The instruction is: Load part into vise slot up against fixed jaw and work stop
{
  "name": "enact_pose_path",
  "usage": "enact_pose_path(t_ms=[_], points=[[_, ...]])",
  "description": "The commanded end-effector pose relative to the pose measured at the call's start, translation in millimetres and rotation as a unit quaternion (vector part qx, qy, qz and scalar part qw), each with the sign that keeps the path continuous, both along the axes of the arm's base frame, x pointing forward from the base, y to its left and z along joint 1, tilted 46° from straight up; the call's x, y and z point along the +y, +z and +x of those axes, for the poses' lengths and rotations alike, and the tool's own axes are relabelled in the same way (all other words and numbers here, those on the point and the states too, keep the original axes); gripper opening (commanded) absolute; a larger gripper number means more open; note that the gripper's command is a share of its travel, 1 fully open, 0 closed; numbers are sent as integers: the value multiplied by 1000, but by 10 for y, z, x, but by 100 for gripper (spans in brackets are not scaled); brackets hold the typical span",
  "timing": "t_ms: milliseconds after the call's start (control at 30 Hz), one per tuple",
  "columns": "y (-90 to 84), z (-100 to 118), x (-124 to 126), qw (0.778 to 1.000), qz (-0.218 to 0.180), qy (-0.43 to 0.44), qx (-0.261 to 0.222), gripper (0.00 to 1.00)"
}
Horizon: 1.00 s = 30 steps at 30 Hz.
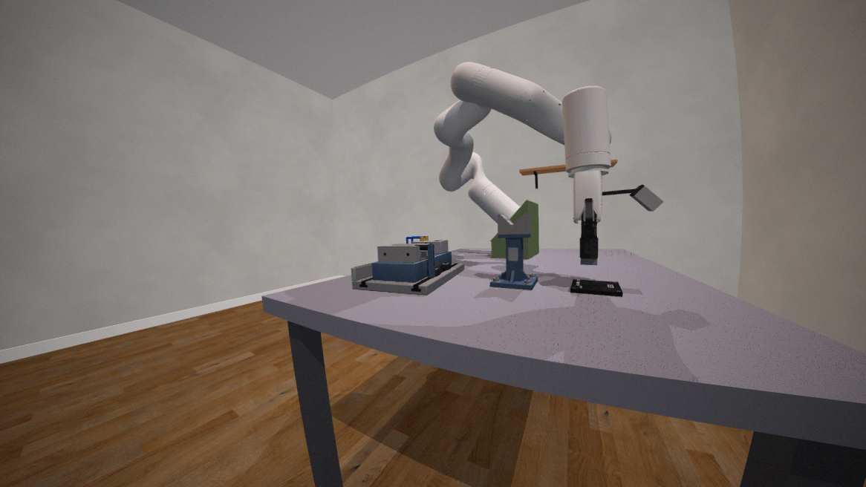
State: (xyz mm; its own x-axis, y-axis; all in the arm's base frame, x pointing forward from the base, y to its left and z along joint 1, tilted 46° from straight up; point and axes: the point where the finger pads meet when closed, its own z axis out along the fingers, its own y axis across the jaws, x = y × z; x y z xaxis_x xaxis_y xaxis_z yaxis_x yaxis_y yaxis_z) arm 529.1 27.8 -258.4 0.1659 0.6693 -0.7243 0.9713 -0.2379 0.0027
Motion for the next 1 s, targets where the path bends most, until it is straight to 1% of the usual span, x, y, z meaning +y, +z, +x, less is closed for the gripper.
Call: enact_pose_path(t_ms=[0,267,333,833,900,967], points=[[117,39,121,1000,0,0,-1,0],[344,93,351,1000,1,0,-1,0],[344,93,351,1000,1,0,-1,0],[777,196,793,1000,0,0,-1,0],[777,196,793,1000,0,0,-1,0],[828,208,845,1000,0,0,-1,0]])
